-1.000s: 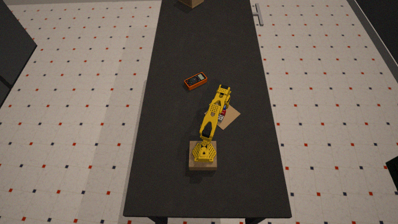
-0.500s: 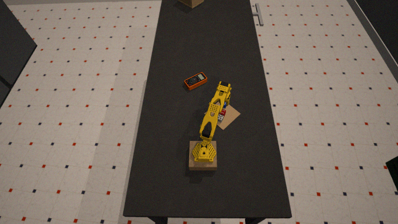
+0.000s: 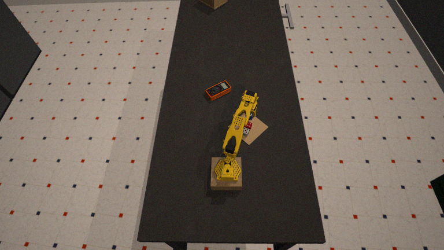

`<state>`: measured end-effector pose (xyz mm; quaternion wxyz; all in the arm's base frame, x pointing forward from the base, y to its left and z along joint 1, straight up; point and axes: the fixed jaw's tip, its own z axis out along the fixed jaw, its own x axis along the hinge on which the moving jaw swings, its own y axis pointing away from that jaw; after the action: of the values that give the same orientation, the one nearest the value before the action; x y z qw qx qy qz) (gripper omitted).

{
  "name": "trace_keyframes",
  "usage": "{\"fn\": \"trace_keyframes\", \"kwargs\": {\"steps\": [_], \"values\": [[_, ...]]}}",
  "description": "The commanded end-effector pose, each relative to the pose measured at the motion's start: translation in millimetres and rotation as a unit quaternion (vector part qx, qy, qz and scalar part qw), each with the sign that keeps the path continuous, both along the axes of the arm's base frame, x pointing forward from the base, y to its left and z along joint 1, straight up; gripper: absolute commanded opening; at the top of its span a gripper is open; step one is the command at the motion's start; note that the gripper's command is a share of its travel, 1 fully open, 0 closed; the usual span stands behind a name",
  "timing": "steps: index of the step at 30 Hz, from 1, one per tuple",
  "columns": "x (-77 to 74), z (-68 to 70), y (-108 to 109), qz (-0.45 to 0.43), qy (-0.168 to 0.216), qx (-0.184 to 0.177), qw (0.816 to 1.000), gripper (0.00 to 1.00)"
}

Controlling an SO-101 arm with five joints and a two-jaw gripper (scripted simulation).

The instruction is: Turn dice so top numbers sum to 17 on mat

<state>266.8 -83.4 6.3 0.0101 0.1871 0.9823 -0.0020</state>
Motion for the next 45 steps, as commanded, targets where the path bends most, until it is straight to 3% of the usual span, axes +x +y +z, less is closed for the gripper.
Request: {"fn": "trace_keyframes", "kwargs": {"steps": [1,23,24,45], "values": [[4.5,2.4,-1,-0.003,-0.013,-0.004,1.0,0.0],[9.9,-4.6,-8,-0.01,-0.03,-0.01,0.999,0.0],[12.2,-9.6,-15,-0.024,-0.042,-0.014,0.999,0.0],[11.6,-11.0,-14,-0.024,-0.039,-0.013,0.999,0.0]]}}
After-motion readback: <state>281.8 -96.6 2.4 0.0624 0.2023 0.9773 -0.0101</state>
